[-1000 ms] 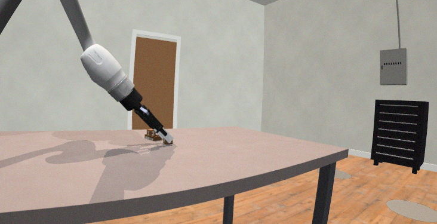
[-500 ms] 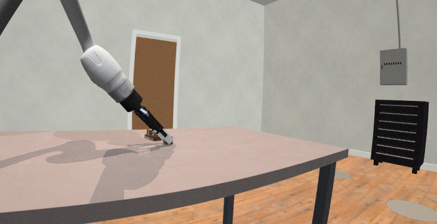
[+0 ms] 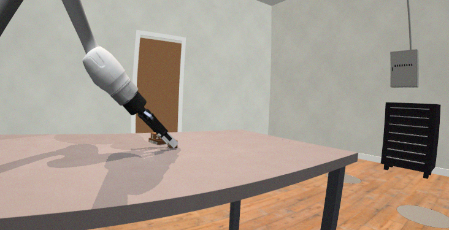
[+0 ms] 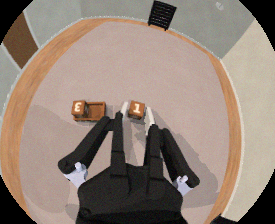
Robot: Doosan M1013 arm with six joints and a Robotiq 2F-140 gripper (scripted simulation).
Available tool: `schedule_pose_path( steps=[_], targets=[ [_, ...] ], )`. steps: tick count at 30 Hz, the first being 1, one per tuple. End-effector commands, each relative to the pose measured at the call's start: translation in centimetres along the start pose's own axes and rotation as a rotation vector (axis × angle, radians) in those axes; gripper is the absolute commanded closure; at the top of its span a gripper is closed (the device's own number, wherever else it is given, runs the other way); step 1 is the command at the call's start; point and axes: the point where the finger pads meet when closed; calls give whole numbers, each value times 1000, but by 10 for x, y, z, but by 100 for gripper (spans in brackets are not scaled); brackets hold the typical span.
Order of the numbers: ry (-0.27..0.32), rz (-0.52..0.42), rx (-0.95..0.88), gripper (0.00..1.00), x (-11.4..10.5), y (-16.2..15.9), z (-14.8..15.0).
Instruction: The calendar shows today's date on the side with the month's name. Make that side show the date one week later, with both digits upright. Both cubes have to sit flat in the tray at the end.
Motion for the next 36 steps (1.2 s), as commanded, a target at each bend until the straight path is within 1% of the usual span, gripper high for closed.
schedule_pose_path(
  steps=[1, 18, 19, 36],
  targets=[
    [0, 0, 0, 65, 0, 0, 0],
    [0, 0, 0, 65, 0, 0, 0],
    [0, 0, 0, 76, 0, 0, 0],
    [0, 0, 0, 76, 0, 0, 0]
  ],
)
Point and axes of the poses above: the point where the finger pads meet when closed, its own x axis out along the fingers, its own z axis across the jaws, y = z × x, and after that the axes turned 2 degrees about x, right-handed
